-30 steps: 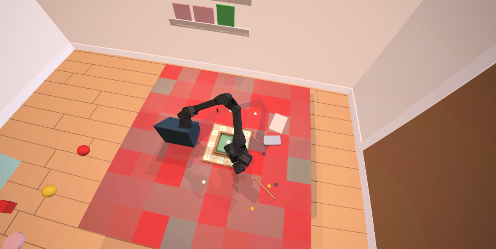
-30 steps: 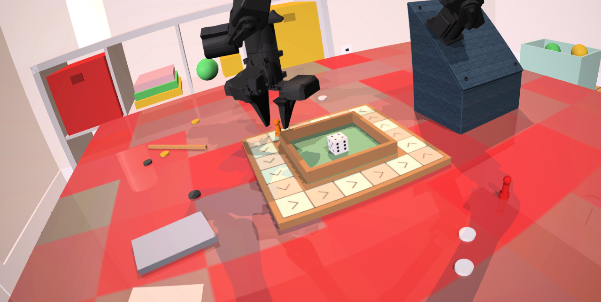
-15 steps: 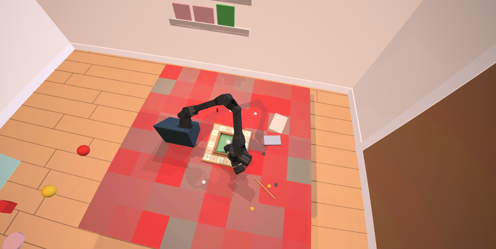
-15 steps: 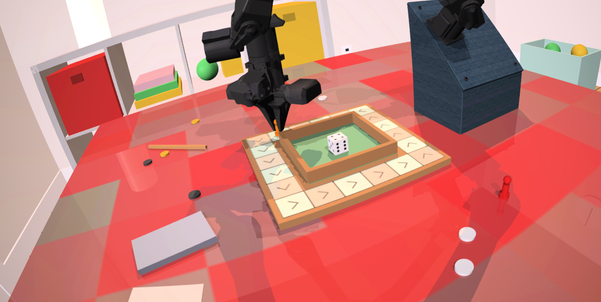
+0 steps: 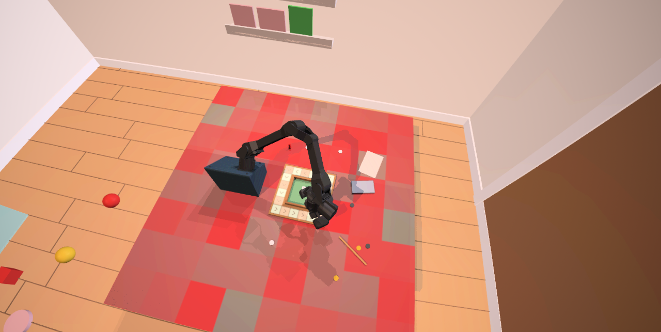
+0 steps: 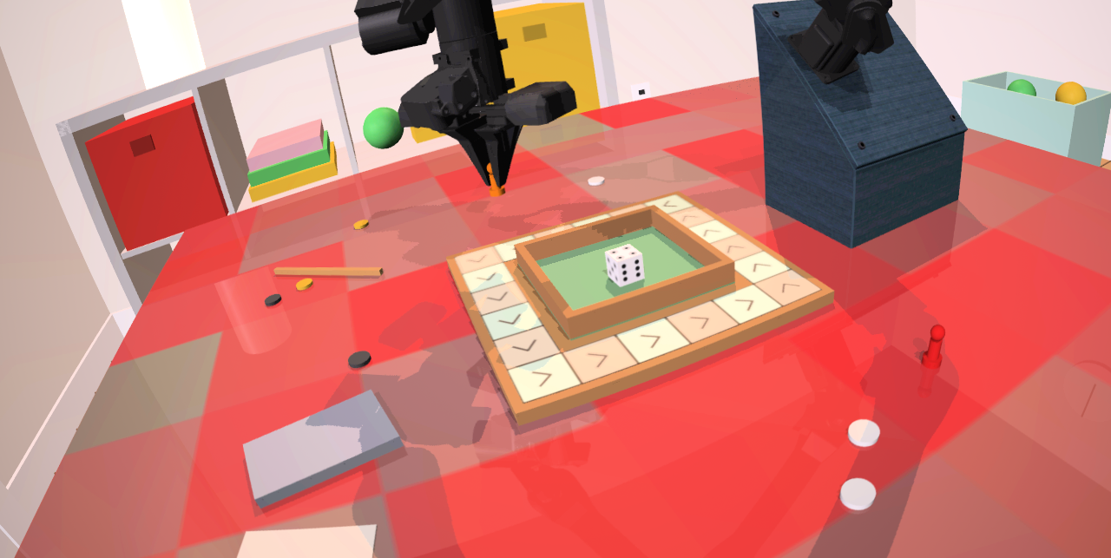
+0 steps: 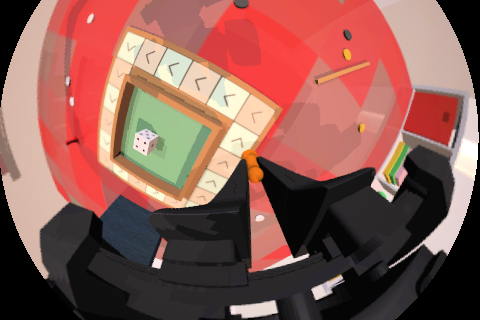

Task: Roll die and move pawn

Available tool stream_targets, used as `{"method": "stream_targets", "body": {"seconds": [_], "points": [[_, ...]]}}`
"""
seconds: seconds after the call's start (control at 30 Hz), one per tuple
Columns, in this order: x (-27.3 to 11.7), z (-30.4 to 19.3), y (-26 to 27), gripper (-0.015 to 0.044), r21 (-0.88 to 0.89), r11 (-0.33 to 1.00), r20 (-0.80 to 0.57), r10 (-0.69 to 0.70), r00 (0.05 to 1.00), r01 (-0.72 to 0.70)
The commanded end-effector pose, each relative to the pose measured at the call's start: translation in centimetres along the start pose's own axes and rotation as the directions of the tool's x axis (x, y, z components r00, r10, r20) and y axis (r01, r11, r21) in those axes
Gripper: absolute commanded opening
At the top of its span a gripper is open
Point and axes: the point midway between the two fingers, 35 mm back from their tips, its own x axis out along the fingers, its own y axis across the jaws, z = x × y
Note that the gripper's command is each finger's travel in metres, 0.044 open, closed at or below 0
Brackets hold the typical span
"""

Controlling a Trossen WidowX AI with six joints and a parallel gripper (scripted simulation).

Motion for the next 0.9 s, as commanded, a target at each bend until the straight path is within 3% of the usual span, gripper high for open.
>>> {"method": "stream_targets", "body": {"seconds": [0.0,0.13,0.23,0.87], "points": [[-3.0,0.0,0.0,0.0000,-0.003,1.000,-0.002,-0.004,1.000,0.004],[-6.0,-0.1,0.4,0.0000,-0.004,1.000,-0.001,-0.001,1.000,0.001],[-6.1,0.0,0.4,0.0000,-0.004,1.000,-0.001,-0.002,1.000,0.002],[-0.2,9.1,6.1,0.0000,-0.003,1.000,-0.001,-0.007,1.000,0.007]]}}
